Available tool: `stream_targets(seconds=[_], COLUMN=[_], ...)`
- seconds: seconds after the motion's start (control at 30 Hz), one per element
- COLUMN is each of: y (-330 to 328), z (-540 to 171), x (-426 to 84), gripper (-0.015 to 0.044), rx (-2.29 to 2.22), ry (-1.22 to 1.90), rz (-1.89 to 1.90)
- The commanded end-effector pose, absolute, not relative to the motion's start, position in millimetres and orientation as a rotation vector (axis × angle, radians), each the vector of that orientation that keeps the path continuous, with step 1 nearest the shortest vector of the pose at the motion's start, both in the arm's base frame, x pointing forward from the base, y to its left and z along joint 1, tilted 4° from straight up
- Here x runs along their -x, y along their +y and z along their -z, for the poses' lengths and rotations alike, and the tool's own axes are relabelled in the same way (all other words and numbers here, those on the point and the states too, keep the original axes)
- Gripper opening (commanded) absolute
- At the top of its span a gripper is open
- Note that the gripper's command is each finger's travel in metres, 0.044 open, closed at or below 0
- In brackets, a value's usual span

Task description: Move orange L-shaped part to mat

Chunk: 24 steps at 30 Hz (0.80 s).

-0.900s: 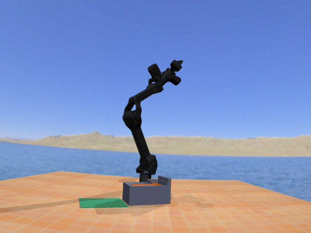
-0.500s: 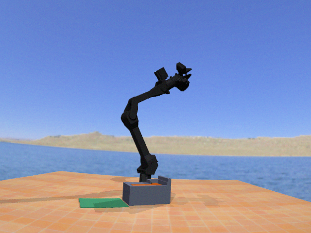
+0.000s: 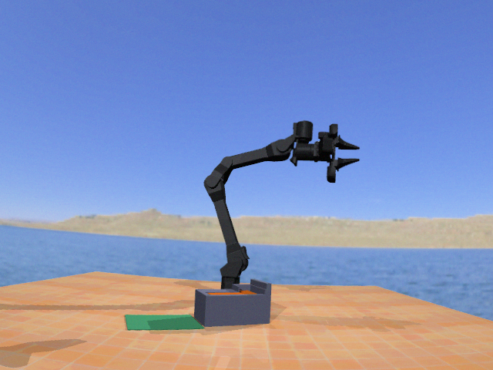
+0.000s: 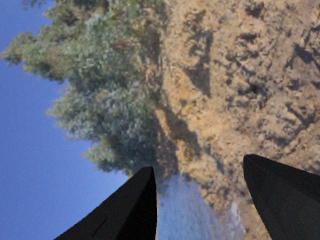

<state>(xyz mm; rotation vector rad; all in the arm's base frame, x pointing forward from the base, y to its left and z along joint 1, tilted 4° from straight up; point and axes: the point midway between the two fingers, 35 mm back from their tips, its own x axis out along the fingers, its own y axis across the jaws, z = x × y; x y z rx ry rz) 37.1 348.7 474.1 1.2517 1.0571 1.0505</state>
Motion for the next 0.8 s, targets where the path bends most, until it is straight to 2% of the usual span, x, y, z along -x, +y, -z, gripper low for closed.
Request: stream_targets(seconds=[0.0,0.2,0.4,0.57,0.77], y=[355,324,250,175,97], z=[-420,-329,-248,-197,-161], x=[-92,-182,-244,-264,-254], gripper=[0.018,0.018,0.018,0.018,0.018], rx=[-0.982,-0.508,-0.078,0.188,0.347], ry=[0.947,0.906,1.045,1.265,1.558], rz=[-0.895,-0.641,-0.442,-0.366,-0.403])
